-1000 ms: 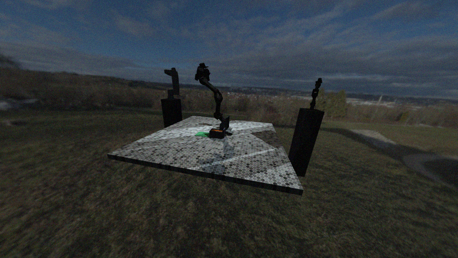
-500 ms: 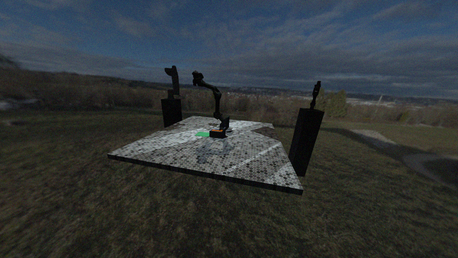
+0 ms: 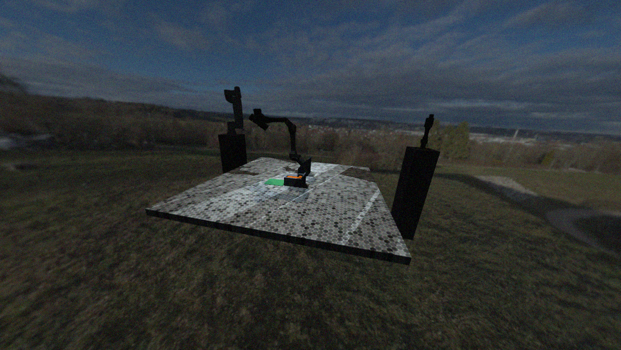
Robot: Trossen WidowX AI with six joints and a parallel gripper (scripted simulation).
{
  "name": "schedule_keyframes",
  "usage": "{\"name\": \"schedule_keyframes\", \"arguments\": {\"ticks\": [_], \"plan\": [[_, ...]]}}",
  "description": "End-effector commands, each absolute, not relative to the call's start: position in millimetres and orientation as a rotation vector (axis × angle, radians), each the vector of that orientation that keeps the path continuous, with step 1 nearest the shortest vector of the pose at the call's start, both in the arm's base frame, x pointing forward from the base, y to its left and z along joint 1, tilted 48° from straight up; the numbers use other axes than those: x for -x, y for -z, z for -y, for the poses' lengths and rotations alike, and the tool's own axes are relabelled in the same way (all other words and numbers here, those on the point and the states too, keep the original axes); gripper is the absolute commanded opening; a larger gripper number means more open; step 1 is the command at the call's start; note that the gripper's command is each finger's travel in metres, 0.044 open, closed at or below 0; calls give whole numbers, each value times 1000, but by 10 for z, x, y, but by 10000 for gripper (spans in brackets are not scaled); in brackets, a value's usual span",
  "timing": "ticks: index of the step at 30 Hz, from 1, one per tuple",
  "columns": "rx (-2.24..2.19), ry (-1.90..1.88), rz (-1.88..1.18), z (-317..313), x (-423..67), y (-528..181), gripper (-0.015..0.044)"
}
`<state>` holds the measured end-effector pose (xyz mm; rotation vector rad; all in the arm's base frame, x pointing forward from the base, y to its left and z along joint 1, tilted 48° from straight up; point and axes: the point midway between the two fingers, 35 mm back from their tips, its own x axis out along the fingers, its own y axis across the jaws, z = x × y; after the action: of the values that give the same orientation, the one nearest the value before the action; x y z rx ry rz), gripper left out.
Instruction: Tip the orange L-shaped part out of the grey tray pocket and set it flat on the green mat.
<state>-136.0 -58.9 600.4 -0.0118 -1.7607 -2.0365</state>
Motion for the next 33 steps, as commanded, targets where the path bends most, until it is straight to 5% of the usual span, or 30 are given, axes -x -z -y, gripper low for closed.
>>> {"name": "schedule_keyframes", "arguments": {"ticks": [1, 12, 19, 33], "plan": [[-116, 2009, 1510, 1216, 1181, -5925, 180], [-417, 1826, 964, 2526, 148, -5356, 180], [-479, 1731, 791, 2804, -330, -5109, 180], [-556, 1454, 62, 2971, -2296, -3763, 180]]}}
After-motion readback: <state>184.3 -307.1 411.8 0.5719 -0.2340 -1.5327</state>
